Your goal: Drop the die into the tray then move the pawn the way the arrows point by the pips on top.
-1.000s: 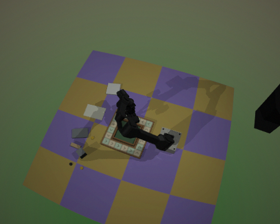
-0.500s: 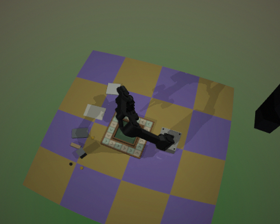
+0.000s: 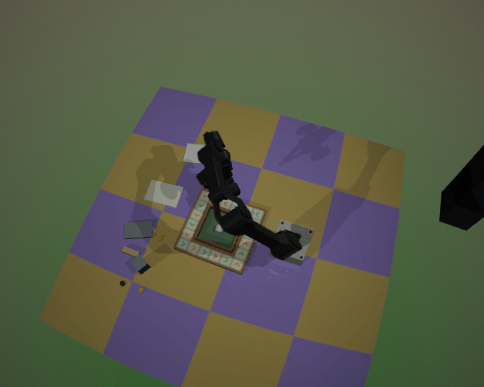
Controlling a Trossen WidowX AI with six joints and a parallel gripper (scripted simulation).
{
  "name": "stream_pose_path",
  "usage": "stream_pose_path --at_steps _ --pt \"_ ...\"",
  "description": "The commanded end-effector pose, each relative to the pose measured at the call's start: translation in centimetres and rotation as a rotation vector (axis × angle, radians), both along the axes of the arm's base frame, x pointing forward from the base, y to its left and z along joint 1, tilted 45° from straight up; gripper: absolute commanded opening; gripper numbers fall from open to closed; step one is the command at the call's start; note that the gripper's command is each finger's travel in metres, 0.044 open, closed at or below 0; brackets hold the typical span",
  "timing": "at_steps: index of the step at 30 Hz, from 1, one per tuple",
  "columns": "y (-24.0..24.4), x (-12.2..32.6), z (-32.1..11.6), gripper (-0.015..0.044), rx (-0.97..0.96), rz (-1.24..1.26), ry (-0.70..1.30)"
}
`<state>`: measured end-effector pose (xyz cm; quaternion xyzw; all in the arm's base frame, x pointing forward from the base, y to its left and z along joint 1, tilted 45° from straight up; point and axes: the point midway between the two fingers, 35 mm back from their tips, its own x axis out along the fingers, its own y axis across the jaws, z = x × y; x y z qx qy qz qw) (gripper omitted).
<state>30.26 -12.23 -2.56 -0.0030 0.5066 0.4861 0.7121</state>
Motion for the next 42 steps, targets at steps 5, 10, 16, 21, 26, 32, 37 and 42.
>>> stream_pose_path --at_steps 5,10,16,21,26,32,37,42 --pt "1.1 0.8 0.7 0.0 -0.019 0.012 0.008" --pt "3.1 2.3 1.4 0.0 -0.039 0.018 0.004" --pt "6.4 3.8 2.8 0.0 -0.054 0.066 -0.024" --pt "9.0 5.2 3.8 0.0 -0.051 0.062 -0.027" --pt "12.1 6.6 5.1 0.0 -0.036 0.041 -0.02" --pt "16.2 7.8 6.7 0.0 -0.007 0.02 -0.008" --pt "18.7 8.2 7.8 0.0 0.014 0.012 0.002" --pt "19.1 8.3 7.4 0.0 0.014 0.012 0.002"
